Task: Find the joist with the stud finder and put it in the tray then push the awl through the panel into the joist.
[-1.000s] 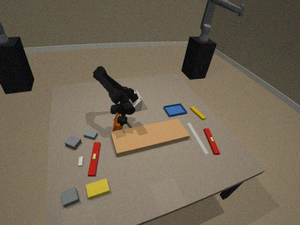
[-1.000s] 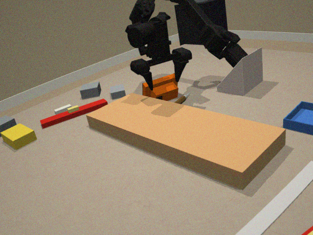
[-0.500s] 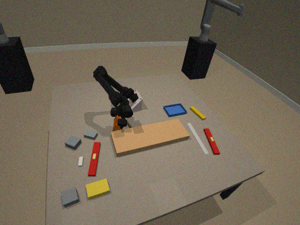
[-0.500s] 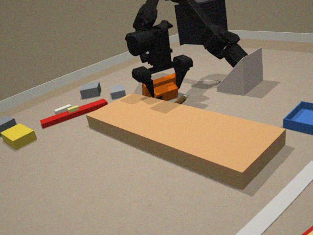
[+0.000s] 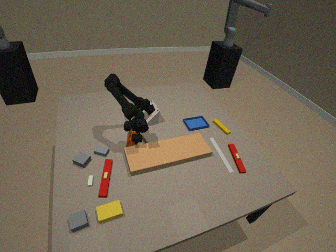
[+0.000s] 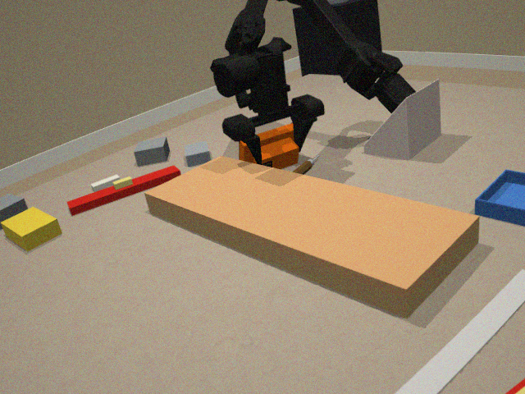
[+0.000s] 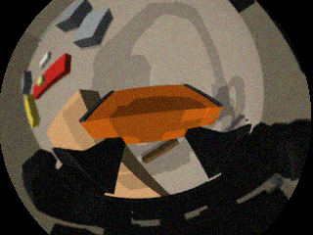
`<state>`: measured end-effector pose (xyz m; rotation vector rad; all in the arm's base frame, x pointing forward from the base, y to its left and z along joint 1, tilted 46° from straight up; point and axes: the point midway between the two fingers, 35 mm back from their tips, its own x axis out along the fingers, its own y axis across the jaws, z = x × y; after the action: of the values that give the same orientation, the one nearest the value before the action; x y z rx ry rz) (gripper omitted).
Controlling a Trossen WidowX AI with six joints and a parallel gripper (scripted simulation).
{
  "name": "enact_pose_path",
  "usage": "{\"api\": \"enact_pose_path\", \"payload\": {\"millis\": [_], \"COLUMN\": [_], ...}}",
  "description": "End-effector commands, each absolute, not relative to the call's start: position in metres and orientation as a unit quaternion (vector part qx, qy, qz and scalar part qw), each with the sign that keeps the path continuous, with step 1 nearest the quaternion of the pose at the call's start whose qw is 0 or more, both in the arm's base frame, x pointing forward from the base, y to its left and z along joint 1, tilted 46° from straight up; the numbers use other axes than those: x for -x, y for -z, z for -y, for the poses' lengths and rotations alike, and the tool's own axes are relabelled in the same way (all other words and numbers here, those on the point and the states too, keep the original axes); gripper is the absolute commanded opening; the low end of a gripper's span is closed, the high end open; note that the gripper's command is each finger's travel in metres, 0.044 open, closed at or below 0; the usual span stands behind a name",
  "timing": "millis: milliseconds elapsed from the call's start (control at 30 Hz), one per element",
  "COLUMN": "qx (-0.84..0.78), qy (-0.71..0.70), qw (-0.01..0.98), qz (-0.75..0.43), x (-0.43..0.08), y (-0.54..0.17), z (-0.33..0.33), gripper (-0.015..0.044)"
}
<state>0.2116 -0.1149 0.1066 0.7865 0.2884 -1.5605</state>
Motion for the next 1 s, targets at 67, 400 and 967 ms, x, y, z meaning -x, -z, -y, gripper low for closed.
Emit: {"api": "enact_pose_path", "payload": {"millis": [67,400,967], "qx": [-0.341,-0.342,-0.343], "qy": [0.682,0.682,0.682], "qw": [0.634,0.634,0.633], "qz": [-0.126,-0.128,-0.129], "x": [-0.212,-0.212,-0.211], "y": [-0.107,-0.114,-0.131], "z": [0.115,0.106,0.089], "gripper": [0.0314,0.0051,0.0000]}}
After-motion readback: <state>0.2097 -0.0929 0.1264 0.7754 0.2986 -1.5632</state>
